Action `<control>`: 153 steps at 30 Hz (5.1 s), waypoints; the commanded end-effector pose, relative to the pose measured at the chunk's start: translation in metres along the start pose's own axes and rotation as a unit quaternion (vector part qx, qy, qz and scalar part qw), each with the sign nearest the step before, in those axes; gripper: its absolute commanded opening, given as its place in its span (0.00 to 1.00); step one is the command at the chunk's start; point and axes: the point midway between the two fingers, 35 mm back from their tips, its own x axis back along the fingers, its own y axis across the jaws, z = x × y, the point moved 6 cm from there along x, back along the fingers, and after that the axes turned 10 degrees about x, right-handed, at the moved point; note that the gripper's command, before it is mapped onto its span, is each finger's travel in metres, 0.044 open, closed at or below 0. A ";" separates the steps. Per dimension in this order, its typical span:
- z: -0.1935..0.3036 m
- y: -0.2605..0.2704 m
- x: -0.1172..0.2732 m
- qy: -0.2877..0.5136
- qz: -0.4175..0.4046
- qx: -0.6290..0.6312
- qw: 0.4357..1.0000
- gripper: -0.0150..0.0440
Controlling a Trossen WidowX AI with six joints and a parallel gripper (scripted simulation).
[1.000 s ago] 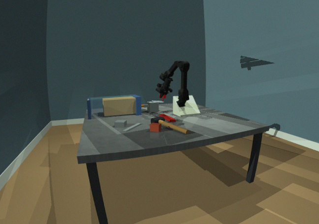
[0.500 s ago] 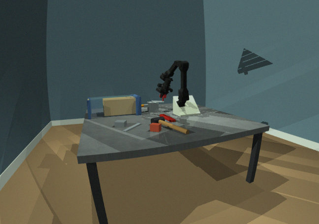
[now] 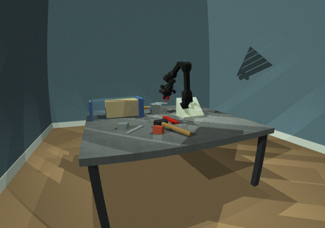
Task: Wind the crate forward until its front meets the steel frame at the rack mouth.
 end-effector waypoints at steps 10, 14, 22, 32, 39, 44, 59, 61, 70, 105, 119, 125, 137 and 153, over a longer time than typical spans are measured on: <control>-0.012 -0.013 -0.009 0.000 0.008 0.005 1.000 0.25; -0.016 -0.016 -0.010 0.000 0.009 0.005 1.000 0.25; -0.022 -0.021 -0.013 0.000 0.009 0.006 1.000 0.25; -0.040 -0.029 -0.021 -0.001 0.009 0.006 1.000 0.25; -0.053 -0.034 -0.027 -0.002 0.009 0.006 1.000 0.25; -0.058 -0.034 -0.030 -0.002 0.009 0.006 1.000 0.25; -0.073 -0.035 -0.036 -0.003 0.009 0.006 1.000 0.25; -0.075 -0.035 -0.037 -0.003 0.009 0.006 1.000 0.25; -0.085 -0.033 -0.041 -0.003 0.009 0.007 1.000 0.25; -0.119 -0.019 -0.055 -0.004 0.008 0.007 1.000 0.25; -0.130 -0.009 -0.060 -0.005 0.007 0.008 1.000 0.25; -0.135 -0.004 -0.061 -0.005 0.007 0.008 1.000 0.25; -0.129 -0.012 -0.056 -0.002 0.019 0.004 1.000 0.70; -0.150 -0.014 -0.013 -0.001 0.018 0.003 1.000 1.00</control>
